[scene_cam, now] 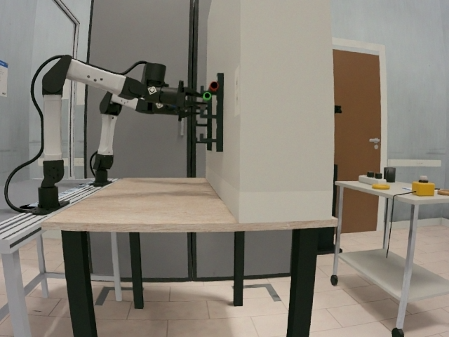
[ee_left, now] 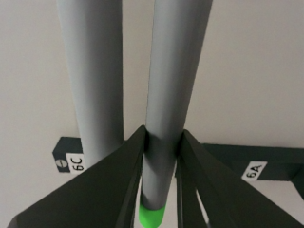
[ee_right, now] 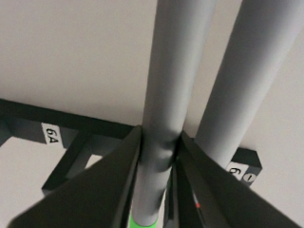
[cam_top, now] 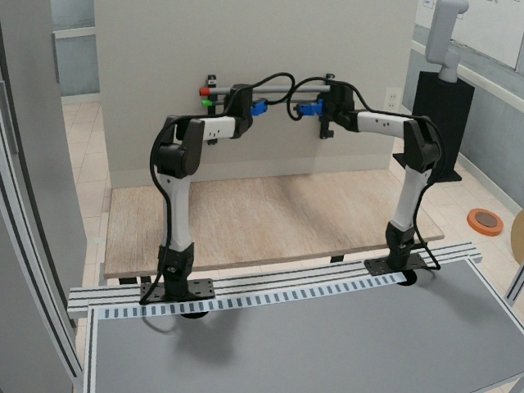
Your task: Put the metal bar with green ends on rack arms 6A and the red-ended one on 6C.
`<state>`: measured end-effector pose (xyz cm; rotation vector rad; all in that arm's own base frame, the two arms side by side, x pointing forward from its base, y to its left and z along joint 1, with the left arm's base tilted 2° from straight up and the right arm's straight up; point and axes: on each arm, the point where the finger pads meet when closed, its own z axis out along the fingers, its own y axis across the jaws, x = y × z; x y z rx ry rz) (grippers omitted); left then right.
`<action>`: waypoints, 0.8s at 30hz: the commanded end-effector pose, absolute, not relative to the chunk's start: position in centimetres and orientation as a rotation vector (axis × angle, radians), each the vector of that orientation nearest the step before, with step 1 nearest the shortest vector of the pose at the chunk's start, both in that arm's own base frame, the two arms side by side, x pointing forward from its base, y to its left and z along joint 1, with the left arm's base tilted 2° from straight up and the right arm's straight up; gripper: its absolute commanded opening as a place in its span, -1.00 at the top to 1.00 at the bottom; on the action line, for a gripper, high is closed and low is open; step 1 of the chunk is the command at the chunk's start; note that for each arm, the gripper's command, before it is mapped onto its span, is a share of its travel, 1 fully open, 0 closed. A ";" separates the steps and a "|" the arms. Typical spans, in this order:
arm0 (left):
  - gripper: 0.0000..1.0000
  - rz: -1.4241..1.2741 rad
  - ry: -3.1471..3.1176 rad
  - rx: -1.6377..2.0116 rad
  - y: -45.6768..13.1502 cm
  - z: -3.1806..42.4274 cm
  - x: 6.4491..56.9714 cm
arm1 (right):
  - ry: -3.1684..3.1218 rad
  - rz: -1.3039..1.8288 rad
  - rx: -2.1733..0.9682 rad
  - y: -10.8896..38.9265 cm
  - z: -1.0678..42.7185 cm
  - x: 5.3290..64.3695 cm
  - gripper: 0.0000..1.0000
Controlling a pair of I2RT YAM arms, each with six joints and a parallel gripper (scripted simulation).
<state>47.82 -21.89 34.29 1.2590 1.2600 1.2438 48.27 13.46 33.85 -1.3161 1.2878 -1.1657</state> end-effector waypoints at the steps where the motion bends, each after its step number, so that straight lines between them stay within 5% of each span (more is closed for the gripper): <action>1: 1.00 1.246 1.195 1.198 -22.2 37.6 46.2 | 1.192 -1.190 -1.224 14.0 37.9 47.0 1.00; 24: 1.00 1.246 1.195 1.198 -22.2 36.2 44.4 | 1.192 -1.190 -1.224 13.9 36.6 45.2 1.00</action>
